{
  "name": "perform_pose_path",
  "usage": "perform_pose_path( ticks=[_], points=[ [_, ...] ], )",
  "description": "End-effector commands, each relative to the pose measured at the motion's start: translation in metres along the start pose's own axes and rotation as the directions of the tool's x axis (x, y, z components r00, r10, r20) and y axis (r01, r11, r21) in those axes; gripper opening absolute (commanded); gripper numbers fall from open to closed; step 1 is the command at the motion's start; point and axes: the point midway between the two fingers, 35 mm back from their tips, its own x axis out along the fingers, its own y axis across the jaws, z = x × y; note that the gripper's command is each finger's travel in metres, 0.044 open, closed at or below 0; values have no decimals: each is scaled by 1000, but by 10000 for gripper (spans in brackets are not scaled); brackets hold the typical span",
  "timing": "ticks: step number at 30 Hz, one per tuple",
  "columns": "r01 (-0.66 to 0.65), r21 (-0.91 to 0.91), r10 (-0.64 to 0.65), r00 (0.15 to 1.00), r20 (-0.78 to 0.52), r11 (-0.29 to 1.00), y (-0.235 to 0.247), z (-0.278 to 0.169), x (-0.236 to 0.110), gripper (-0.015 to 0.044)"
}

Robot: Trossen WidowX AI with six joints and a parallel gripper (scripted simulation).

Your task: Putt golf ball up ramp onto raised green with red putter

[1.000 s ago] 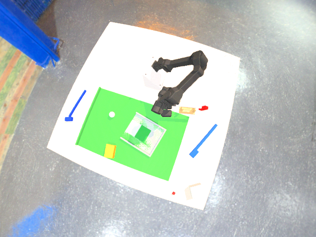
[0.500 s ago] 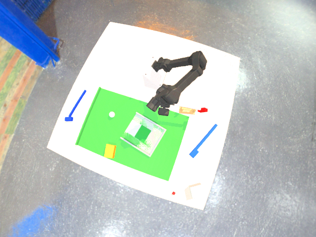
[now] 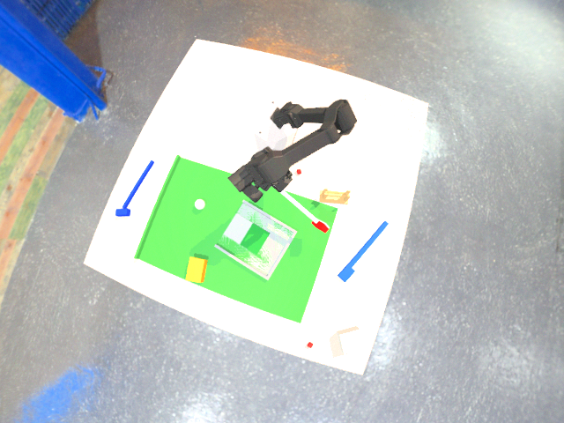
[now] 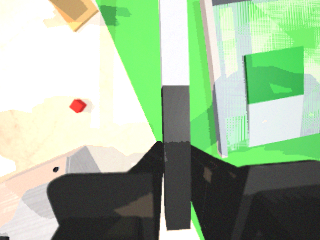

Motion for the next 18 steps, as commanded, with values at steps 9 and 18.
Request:
perform_pose_path(
  ticks=[9,18],
  points=[
    [73,387,-57,997,-54,919,-36,-75,-26,0],
    [114,646,-73,993,-89,755,-47,-140,-40,0]
  ],
)
